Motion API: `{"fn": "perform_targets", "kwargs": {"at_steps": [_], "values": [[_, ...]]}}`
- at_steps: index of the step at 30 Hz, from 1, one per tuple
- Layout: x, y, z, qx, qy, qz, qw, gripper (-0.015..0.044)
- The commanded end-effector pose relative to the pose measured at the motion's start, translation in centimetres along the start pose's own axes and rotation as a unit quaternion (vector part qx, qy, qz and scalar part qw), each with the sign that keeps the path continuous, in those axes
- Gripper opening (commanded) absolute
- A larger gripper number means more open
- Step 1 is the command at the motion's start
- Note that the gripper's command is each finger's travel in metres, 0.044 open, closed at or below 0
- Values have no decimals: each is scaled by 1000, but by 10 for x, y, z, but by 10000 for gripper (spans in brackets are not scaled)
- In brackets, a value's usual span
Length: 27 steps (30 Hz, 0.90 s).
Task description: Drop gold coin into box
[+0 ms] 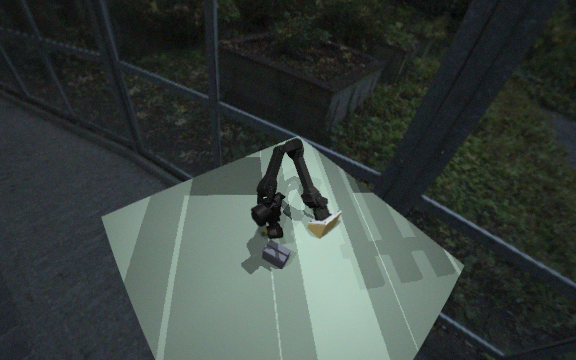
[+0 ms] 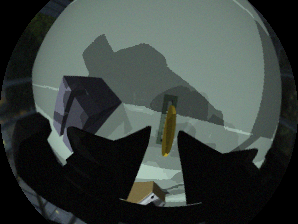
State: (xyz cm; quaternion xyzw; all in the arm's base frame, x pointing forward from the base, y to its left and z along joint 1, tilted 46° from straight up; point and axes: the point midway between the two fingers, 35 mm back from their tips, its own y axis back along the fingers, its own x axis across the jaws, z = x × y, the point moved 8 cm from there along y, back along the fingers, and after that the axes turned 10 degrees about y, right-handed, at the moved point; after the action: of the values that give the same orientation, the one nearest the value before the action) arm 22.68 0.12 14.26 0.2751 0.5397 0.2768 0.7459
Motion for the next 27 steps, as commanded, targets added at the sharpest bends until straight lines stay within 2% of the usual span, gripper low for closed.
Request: {"fn": "perform_targets", "kwargs": {"at_steps": [1,17,23,27], "values": [[-1,-7,-1,0,2,-3,1000,161],[-3,-30,-3,-2,3,-7,1000,161],[-3,-30,-3,-2,3,-7,1000,3],[-3,-30,-3,-2,3,-7,1000,0]]}}
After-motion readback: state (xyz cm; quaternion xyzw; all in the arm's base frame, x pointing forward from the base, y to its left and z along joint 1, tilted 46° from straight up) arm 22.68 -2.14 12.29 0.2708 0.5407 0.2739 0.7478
